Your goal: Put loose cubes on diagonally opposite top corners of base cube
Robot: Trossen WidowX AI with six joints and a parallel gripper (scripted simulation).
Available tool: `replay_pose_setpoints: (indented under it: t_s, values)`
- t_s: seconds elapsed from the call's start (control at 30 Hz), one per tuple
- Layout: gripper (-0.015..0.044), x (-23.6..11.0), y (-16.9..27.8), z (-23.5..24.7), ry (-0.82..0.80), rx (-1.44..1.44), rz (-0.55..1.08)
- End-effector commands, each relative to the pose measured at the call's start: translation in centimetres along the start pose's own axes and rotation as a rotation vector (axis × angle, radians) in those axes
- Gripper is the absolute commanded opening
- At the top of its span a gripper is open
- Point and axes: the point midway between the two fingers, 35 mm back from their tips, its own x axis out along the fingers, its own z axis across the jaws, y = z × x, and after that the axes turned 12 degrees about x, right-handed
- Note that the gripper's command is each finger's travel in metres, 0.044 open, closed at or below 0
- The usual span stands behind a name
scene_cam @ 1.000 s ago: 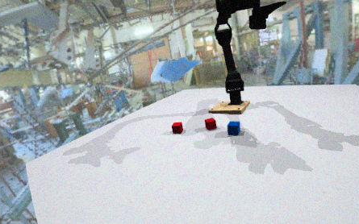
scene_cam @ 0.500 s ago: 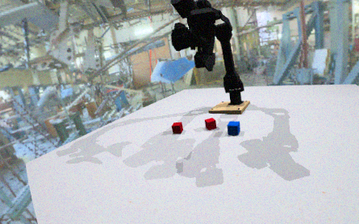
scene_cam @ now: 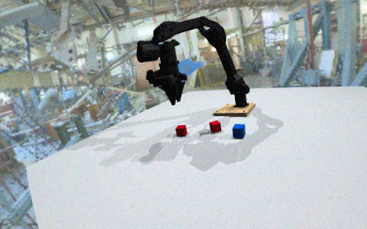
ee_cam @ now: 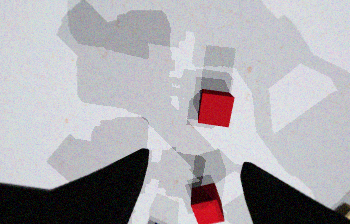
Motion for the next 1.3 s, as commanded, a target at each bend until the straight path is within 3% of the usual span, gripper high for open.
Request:
replay_pose_setpoints:
  t_s: [0.0, 0.17, 0.47, 1.27]
  values:
    - [0.0265, 0.4, -1.3, -1.4, 0.077, -0.003, -0.006]
    - [0.0265, 0.9, -1.3, -1.4, 0.077, -0.003, -0.006]
    - [0.0265, 6.5, -1.3, -1.9, 0.077, -0.003, -0.006]
    - [0.0265, 10.2, -1.4, -2.1, 0.077, -0.003, -0.006]
